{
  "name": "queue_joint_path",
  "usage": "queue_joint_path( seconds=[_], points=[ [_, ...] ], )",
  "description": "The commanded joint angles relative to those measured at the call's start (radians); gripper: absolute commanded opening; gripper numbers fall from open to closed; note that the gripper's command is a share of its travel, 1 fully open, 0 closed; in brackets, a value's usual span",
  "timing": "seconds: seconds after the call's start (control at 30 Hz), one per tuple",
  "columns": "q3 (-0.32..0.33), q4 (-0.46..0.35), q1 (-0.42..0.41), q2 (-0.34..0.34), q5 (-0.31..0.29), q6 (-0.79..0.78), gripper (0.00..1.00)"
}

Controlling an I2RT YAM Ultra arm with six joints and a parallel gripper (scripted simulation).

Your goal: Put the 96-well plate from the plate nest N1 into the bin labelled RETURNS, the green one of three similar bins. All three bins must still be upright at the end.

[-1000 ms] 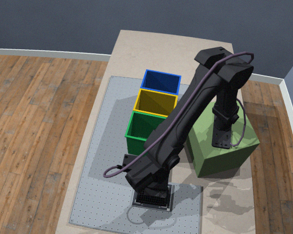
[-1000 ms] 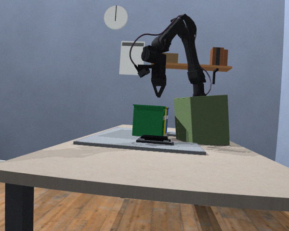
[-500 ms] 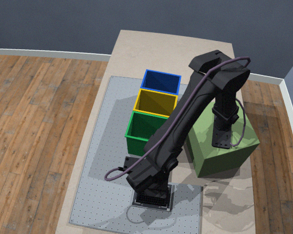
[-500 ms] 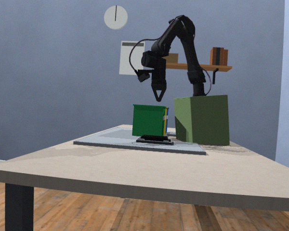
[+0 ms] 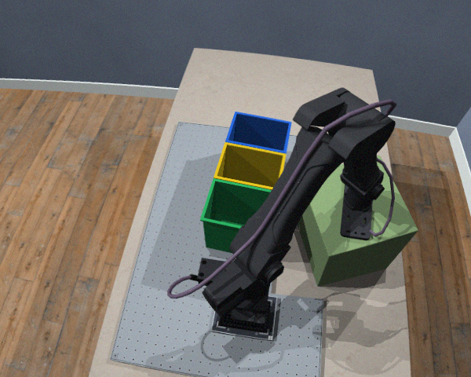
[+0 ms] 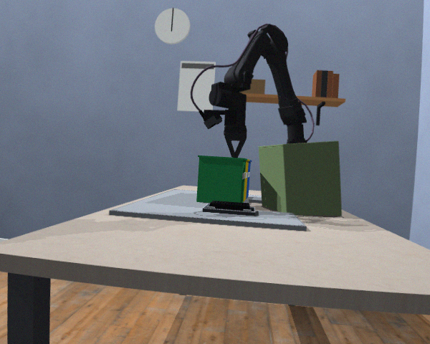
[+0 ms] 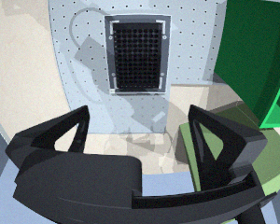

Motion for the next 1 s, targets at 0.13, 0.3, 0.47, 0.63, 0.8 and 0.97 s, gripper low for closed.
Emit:
queue_joint_path(
  seconds=[0.13,0.3,0.47,0.63,0.8,0.97],
  points=[
    [-0.011,0.043,-0.013,0.023,0.018,-0.009,1.00],
    [-0.032,0.079,-0.014,0.044,0.018,-0.011,1.00],
    [-0.043,0.127,-0.016,0.062,0.018,-0.013,1.00],
    [-0.045,0.165,-0.017,0.076,0.018,-0.014,1.00],
    [-0.022,0.171,-0.019,0.103,0.017,-0.015,1.00],
    [-0.010,0.184,-0.020,0.136,0.017,-0.017,1.00]
  ],
)
